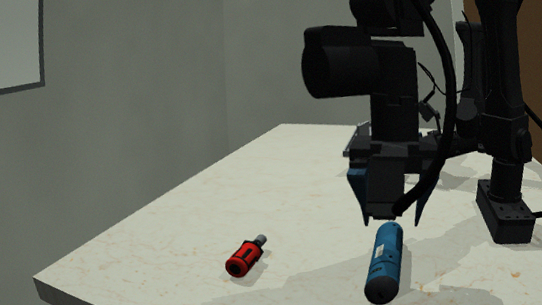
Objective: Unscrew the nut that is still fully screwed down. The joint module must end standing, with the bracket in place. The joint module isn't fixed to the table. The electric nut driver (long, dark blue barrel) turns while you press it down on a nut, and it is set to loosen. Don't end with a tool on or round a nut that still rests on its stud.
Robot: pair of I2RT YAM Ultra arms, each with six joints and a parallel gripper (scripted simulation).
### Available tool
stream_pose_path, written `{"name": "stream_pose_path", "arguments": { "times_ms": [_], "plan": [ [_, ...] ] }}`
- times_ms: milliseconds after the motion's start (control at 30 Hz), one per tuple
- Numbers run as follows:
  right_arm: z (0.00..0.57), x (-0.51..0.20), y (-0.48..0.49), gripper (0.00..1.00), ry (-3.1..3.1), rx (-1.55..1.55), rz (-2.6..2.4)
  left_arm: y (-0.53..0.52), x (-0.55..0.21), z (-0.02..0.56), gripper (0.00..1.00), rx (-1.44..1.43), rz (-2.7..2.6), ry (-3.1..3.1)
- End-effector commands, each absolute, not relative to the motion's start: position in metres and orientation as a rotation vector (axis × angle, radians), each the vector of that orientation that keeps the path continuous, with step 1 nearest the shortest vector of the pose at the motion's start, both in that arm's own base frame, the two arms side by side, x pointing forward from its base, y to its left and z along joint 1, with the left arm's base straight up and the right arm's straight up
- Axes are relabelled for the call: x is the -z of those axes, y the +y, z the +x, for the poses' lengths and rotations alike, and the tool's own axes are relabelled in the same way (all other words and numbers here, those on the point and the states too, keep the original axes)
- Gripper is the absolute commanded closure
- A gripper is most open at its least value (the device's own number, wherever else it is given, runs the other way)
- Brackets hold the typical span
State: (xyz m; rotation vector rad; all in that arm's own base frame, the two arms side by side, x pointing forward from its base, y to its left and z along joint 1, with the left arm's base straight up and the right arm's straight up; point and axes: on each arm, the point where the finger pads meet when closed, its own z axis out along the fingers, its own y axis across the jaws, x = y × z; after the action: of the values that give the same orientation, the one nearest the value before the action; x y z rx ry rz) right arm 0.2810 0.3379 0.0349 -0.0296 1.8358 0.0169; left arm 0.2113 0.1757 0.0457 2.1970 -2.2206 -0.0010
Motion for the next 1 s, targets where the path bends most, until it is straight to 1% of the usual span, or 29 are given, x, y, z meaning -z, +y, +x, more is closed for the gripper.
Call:
{"name": "stream_pose_path", "arguments": {
  "times_ms": [0, 967],
  "plan": [
    [0.283, -0.051, 0.338, 0.14, 1.814, -0.036, 0.014, 0.184, -0.063, 0.219, 0.35, -0.001, 2.235, -2.271],
    [0.284, -0.111, 0.341, 0.14, 1.809, -0.050, 0.025, 0.184, -0.063, 0.219, 0.35, -0.001, 2.235, -2.271]
  ]
}}
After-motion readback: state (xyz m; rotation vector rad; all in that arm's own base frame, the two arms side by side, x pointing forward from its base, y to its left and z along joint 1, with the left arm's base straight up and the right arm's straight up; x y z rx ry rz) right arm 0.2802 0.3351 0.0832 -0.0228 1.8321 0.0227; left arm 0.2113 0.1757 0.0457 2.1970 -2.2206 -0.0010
